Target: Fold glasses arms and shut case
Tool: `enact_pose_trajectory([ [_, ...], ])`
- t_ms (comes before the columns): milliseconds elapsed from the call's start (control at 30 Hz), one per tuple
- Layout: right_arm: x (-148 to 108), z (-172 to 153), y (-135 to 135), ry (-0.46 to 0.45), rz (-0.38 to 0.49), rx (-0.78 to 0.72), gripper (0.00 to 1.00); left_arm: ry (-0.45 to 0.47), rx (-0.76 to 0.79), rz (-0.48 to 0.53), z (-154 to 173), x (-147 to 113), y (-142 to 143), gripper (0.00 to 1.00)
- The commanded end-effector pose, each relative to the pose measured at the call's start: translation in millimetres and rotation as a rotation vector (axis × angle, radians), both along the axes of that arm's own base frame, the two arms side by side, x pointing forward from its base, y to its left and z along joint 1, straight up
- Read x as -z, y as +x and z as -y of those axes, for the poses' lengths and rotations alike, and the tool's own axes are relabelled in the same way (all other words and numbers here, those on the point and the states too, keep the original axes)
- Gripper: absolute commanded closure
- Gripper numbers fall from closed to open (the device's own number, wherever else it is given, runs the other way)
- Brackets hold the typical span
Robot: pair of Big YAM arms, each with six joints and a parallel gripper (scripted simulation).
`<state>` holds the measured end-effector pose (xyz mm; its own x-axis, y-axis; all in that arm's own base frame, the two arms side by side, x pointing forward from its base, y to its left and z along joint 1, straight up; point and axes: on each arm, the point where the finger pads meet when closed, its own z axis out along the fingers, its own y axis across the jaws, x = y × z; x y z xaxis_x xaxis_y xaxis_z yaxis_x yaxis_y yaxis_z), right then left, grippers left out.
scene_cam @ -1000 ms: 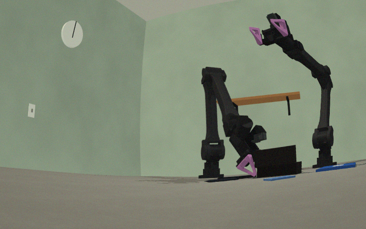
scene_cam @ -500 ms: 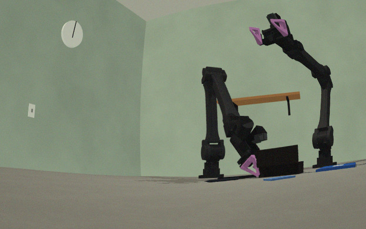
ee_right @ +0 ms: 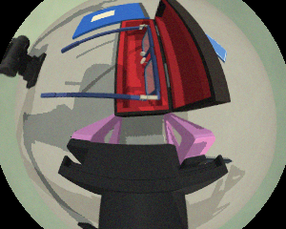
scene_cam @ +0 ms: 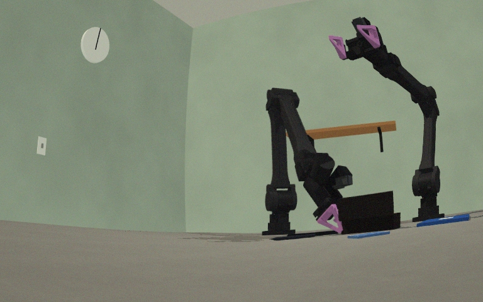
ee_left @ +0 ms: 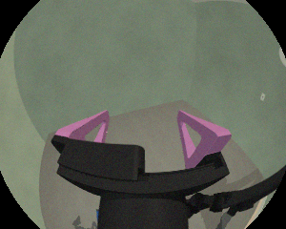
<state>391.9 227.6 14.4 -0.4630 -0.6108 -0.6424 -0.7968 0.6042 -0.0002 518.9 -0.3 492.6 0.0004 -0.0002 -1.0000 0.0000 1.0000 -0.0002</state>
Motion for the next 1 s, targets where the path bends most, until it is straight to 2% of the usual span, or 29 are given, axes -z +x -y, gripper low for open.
enact_pose_trajectory([
  [0,-18,-1,16,0.022,0.035,0.021,0.43,0.005,-0.005,0.056,-1,-29,5,1.0],
  [533,-11,3,7,0.014,0.016,0.022,0.43,0.005,-0.005,0.056,-1,-29,5,1.0],
  [567,-11,3,7,0.014,0.016,0.022,0.43,-0.021,0.019,-0.029,12,7,1,1.0],
  [600,-11,3,7,0.014,0.016,0.022,0.43,-0.035,0.023,-0.016,16,-1,-8,1.0],
  [700,-11,3,7,0.014,0.016,0.022,0.43,-0.049,0.027,-0.028,20,0,-6,1.0],
  [967,-11,3,7,0.014,0.016,0.022,0.43,-0.188,0.039,-0.222,71,57,-35,1.0],
])
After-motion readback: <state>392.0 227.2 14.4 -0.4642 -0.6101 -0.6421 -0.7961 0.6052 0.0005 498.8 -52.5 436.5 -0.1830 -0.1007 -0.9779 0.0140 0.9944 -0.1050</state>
